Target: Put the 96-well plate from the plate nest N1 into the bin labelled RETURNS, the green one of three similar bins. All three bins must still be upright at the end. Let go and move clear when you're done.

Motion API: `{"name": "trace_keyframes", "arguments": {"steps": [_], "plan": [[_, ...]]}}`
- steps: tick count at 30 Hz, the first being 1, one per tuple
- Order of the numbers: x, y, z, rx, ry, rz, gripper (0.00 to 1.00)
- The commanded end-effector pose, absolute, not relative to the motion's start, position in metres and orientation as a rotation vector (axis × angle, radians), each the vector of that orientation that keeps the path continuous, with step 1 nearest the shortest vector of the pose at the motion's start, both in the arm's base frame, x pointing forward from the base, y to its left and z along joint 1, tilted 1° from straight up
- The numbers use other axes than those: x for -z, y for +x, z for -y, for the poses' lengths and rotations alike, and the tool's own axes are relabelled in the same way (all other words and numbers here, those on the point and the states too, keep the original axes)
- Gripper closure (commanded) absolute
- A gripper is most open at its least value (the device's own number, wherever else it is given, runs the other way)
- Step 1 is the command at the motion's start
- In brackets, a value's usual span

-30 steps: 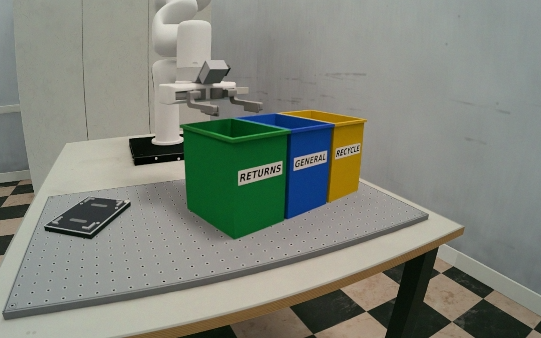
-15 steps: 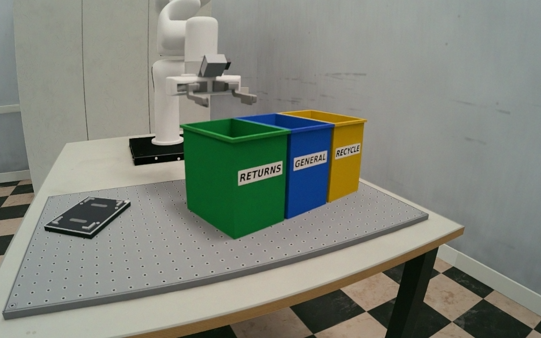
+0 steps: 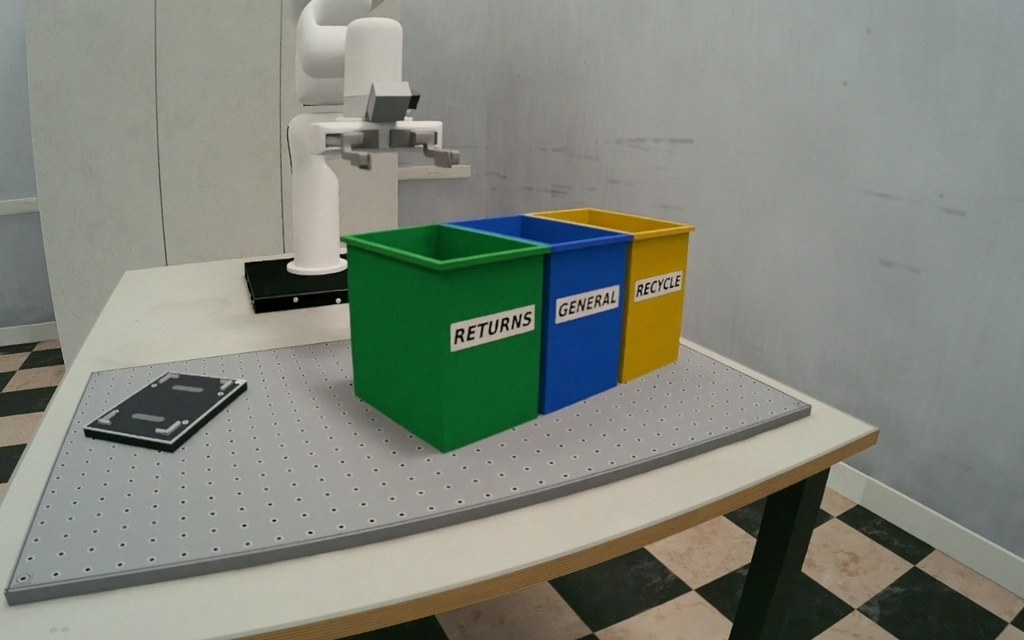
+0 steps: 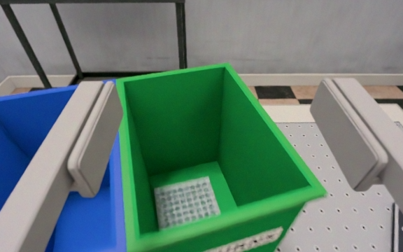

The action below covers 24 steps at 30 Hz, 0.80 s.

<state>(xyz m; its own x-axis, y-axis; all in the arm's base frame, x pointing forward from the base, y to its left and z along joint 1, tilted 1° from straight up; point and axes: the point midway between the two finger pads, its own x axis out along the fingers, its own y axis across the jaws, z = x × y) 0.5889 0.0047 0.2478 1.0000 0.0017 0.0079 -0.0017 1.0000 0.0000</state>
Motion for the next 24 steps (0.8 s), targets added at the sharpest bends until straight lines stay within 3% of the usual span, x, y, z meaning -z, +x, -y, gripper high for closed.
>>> {"name": "trace_keyframes", "arguments": {"steps": [1, 12, 24], "plan": [[-0.259, 0.571, -0.003, -0.002, 0.01, 0.013, 0.82], [-0.278, 0.53, 0.002, -0.002, 0.01, 0.013, 0.82], [-0.279, 0.529, 0.002, -0.002, 0.01, 0.013, 0.82]]}}
